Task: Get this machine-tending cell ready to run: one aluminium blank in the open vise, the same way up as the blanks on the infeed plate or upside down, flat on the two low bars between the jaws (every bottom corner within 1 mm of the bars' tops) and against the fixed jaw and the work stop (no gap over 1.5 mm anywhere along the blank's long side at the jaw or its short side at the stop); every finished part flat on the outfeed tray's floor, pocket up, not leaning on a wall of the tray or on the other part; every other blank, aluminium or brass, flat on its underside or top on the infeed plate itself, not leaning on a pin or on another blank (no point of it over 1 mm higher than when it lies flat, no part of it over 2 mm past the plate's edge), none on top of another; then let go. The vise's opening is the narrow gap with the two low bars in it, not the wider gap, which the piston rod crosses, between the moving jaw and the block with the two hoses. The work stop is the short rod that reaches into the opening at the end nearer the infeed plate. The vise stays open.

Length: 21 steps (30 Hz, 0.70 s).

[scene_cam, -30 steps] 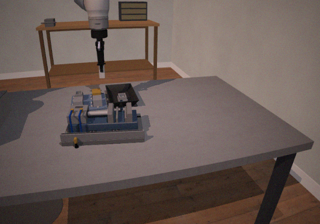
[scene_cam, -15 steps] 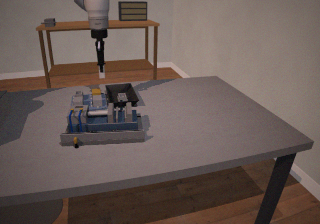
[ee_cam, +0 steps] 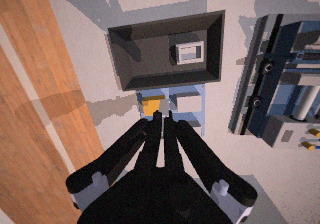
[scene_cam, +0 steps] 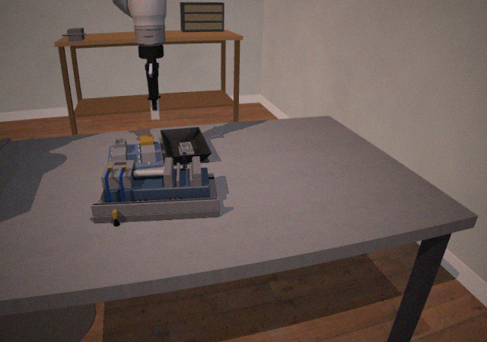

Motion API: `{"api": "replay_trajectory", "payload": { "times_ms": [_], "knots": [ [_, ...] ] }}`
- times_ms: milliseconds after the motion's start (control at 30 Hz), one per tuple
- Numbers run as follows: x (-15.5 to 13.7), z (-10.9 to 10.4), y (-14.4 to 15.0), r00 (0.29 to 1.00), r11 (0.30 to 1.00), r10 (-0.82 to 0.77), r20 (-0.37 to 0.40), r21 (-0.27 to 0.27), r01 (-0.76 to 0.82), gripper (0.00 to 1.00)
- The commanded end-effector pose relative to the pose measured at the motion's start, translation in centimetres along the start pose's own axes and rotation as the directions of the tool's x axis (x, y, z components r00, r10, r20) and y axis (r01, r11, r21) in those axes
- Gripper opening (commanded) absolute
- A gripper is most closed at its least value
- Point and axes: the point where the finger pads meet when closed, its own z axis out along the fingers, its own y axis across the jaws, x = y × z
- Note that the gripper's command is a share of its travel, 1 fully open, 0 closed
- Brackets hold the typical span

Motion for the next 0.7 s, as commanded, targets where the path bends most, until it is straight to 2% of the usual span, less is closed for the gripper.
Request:
{"api": "replay_trajectory", "payload": {
  "times_ms": [0, 333, 667],
  "knots": [
    [-0.3, 0.5, -0.1, 1.000, 1.000, -0.004, 0.002, 0.001, 0.004, 0.00],
    [-0.3, 0.3, -0.1, 1.000, 1.000, -0.004, 0.002, 0.001, 0.004, 0.00],
    [-0.3, -0.8, -0.1, 1.000, 1.000, -0.004, 0.002, 0.001, 0.004, 0.00]
  ]
}}
